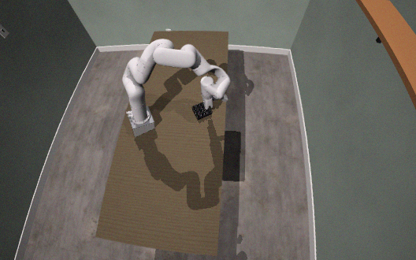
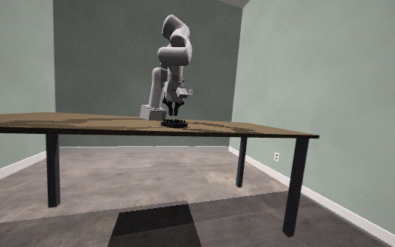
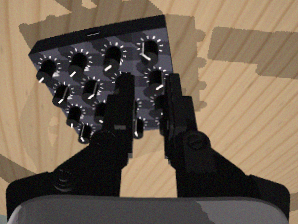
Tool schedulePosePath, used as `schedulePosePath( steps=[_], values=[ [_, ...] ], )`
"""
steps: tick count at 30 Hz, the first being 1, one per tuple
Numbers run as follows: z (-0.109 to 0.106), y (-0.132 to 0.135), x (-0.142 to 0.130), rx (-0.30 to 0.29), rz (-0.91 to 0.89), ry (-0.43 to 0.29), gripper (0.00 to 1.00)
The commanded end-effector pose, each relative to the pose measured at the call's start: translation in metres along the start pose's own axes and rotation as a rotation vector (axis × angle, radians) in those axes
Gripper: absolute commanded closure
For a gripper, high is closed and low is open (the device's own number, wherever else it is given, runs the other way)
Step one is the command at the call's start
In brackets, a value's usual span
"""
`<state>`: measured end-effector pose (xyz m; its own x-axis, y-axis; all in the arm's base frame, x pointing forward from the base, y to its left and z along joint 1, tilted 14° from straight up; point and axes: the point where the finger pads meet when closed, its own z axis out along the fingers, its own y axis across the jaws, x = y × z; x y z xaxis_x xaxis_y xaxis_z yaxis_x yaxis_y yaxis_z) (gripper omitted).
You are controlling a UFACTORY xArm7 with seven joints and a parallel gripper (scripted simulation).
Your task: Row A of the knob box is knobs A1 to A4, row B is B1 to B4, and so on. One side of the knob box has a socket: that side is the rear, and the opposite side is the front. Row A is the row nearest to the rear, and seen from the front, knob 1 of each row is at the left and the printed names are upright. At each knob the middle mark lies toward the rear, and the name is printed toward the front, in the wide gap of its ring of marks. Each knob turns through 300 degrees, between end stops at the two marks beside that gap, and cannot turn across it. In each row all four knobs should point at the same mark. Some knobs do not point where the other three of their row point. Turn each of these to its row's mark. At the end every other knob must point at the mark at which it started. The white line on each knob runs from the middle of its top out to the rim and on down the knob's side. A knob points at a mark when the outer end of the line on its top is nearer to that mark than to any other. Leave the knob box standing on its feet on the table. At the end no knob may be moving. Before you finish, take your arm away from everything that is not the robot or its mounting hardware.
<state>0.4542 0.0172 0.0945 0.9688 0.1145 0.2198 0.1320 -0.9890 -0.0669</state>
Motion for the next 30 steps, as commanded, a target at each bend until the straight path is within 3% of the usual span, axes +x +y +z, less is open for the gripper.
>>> schedulePosePath(
  steps=[1, 30],
  values=[
    [-0.0002, 0.0004, -0.0014, -0.009, 0.156, -0.01, 0.81],
    [0.0013, 0.0012, -0.0091, -0.021, 0.886, -0.034, 0.81]
  ],
)
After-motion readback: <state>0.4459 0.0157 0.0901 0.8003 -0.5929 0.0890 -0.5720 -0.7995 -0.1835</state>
